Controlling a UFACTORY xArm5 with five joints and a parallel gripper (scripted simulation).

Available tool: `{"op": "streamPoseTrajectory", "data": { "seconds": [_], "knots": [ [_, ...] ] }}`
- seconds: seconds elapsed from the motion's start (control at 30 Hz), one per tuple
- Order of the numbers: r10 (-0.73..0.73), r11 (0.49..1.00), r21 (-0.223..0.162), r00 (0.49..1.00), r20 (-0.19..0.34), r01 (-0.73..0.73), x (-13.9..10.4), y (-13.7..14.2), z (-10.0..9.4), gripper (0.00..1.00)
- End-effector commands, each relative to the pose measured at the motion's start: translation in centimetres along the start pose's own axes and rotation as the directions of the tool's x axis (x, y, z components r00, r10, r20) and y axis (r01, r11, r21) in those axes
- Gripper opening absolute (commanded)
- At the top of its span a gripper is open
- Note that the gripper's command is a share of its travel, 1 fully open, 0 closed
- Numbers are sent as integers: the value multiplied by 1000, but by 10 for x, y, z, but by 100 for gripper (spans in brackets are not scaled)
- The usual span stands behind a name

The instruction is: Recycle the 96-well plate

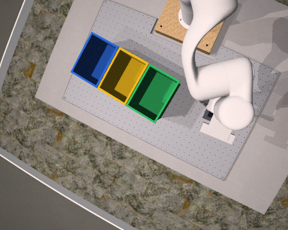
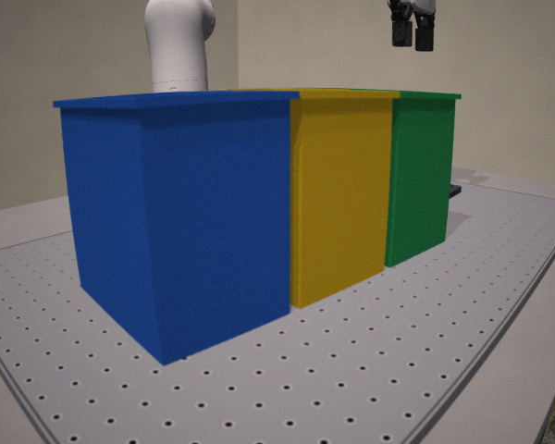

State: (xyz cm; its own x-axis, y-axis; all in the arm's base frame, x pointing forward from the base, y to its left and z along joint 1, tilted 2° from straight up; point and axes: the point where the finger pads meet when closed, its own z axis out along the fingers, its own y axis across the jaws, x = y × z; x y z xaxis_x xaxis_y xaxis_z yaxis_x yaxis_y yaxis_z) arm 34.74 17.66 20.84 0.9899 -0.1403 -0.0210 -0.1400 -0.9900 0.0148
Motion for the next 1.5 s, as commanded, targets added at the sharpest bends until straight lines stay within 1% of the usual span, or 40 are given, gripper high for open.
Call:
{"op": "streamPoseTrajectory", "data": {
  "seconds": [0.0,0.13,0.7,1.47],
  "knots": [
    [2,1000,2,1000,-4,-2,-6,-18,3,100],
    [2,1000,1,1000,-4,-2,-14,-35,8,100],
    [2,1000,1,1000,-4,-2,-14,-35,8,100],
    [2,1000,1,1000,-4,-2,-14,-35,43,100]
  ]
}}
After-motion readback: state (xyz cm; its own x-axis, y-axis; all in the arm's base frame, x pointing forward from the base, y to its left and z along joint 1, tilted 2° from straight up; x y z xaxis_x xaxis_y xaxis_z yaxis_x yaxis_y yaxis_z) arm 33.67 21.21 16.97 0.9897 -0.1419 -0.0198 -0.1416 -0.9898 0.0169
